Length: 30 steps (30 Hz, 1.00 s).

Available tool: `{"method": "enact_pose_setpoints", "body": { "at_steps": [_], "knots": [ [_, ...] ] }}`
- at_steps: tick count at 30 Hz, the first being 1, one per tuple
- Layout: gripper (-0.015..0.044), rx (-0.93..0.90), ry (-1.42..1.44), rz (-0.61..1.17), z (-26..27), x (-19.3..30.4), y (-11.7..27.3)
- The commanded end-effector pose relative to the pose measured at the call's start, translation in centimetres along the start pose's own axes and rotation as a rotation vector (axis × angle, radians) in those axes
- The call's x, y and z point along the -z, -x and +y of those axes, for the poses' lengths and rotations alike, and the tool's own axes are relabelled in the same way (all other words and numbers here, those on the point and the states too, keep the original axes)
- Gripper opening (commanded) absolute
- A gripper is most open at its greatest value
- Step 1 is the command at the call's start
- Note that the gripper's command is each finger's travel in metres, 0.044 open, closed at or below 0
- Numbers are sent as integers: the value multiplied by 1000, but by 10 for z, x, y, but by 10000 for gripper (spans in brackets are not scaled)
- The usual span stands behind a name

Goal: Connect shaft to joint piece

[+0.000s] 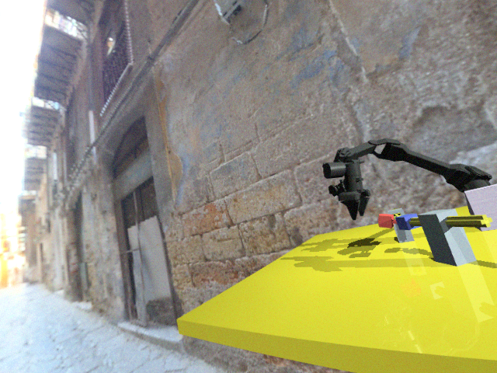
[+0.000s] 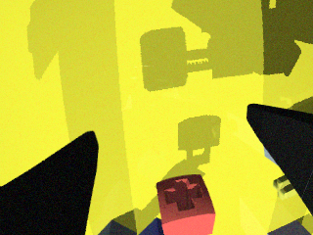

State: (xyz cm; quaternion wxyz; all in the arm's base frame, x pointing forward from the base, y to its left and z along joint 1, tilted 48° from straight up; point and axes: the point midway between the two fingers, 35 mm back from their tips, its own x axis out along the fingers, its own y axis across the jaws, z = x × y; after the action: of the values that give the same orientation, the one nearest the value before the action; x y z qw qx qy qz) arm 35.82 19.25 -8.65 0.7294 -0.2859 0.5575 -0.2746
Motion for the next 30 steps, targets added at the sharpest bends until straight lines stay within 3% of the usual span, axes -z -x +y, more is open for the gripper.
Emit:
{"method": "enact_pose_setpoints", "body": {
  "at_steps": [1,9,30],
  "knots": [
    [440,-1,2,-7,-1,1,-11],
    [440,1,2,-7,-3,8,-34],
    [440,0,4,-5,-2,76,-21]
  ]
}}
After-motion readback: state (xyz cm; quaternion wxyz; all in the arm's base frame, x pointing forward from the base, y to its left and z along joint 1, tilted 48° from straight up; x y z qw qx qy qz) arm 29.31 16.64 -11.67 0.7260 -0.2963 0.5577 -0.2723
